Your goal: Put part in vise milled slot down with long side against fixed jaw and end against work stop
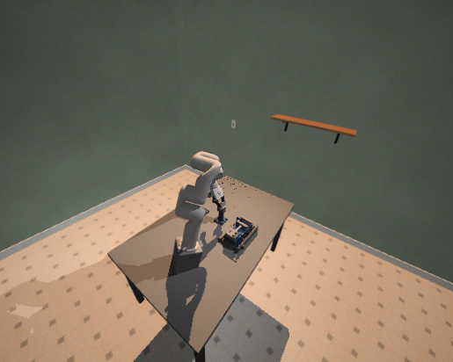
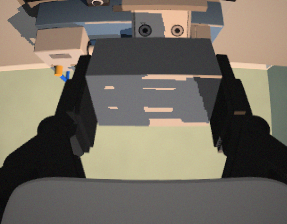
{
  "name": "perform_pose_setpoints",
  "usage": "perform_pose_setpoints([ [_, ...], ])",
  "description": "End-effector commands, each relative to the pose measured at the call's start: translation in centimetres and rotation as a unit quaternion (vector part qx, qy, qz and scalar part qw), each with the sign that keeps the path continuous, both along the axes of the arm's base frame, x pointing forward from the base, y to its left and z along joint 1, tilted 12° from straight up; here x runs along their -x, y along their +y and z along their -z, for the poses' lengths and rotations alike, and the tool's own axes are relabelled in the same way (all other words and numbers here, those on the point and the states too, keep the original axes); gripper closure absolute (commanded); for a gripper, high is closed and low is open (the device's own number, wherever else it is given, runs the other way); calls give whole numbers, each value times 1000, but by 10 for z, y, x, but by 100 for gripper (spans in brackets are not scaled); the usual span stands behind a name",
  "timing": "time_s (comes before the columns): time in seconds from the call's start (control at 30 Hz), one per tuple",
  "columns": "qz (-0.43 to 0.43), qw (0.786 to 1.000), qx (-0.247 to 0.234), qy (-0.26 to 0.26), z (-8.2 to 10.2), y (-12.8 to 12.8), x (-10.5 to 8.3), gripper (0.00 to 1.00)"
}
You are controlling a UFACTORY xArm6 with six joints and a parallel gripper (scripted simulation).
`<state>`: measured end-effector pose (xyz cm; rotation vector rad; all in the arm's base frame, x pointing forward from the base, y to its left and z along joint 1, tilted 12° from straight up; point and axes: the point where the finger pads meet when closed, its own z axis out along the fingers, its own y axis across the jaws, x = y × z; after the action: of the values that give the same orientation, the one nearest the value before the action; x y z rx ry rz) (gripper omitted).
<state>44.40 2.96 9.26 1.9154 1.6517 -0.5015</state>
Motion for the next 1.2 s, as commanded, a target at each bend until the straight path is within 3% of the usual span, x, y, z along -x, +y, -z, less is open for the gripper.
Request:
perform_pose_setpoints([
  [0.0,-3,1000,-19,-3,-1,0,-1,100],
  [0.7,-25,989,-146,-14,-3,-2,0,100],
  [1.17,-35,978,-206,-20,-3,-4,0,100],
])
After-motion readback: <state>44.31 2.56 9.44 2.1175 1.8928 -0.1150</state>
